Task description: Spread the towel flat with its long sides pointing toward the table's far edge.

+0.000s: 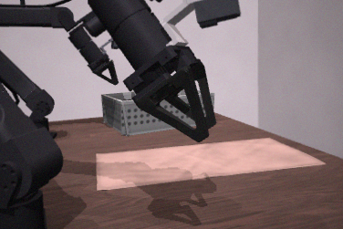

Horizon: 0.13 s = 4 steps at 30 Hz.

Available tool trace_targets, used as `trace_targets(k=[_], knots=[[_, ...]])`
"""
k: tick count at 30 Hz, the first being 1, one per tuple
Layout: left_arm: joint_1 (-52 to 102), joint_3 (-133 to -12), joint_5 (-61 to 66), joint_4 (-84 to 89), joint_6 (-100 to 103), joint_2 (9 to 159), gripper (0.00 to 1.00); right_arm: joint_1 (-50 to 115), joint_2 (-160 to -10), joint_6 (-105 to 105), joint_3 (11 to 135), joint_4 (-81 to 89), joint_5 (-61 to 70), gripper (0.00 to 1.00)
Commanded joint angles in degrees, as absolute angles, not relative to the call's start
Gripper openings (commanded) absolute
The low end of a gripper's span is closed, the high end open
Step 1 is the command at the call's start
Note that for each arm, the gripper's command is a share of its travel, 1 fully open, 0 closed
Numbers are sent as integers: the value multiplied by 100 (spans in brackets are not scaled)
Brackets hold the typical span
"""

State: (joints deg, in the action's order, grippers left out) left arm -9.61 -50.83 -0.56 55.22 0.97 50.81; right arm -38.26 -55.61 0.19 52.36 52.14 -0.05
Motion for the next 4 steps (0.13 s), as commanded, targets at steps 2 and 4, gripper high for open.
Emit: trace_targets(k=[2,4], knots=[[-975,-5115,-27,5497,37,5063,64,-3805,-5476,56,5405,5154,69,64],[-975,-5115,-27,5497,37,5063,64,-3805,-5476,56,5405,5154,69,64]])
